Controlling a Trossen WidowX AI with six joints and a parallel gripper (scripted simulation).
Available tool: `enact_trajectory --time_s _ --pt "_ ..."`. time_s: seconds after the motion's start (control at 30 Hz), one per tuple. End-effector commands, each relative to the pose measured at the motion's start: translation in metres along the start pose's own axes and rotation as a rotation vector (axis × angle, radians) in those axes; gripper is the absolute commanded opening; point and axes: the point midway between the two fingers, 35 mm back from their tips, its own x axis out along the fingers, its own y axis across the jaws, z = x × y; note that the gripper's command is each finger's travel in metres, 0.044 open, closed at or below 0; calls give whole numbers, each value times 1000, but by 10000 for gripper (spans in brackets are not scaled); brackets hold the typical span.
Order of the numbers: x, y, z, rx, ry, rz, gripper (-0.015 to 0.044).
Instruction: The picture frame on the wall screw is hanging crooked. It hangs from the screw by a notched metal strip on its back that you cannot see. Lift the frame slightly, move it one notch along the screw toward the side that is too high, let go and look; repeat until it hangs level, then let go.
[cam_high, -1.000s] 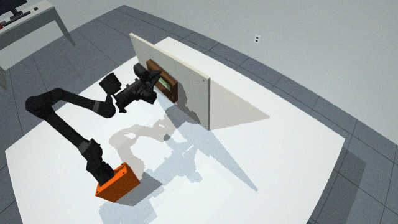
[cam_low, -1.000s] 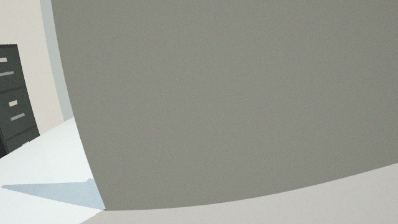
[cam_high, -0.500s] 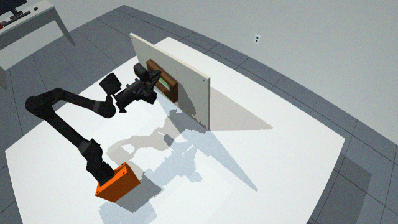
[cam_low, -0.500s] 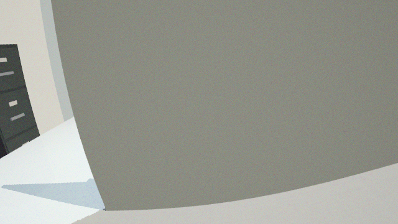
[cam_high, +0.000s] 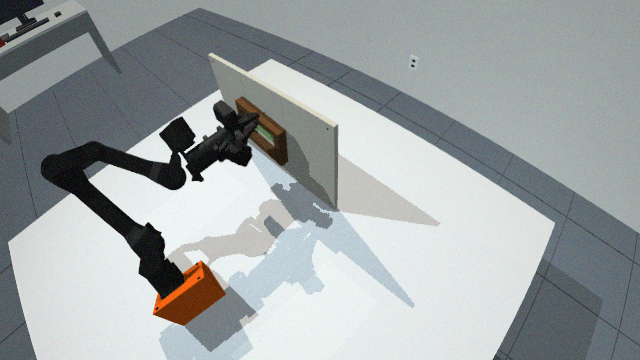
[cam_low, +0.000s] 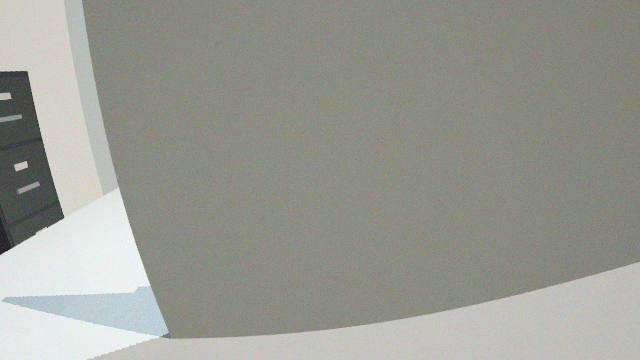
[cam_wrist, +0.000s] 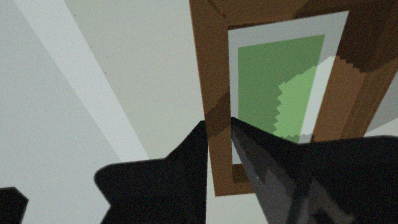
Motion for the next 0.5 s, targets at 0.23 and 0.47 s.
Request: enact_trajectory --time_s 0.23,0.47 --pt "0 0 0 -56 0 -2 0" --pt "0 0 -1 -92 -1 -2 0"
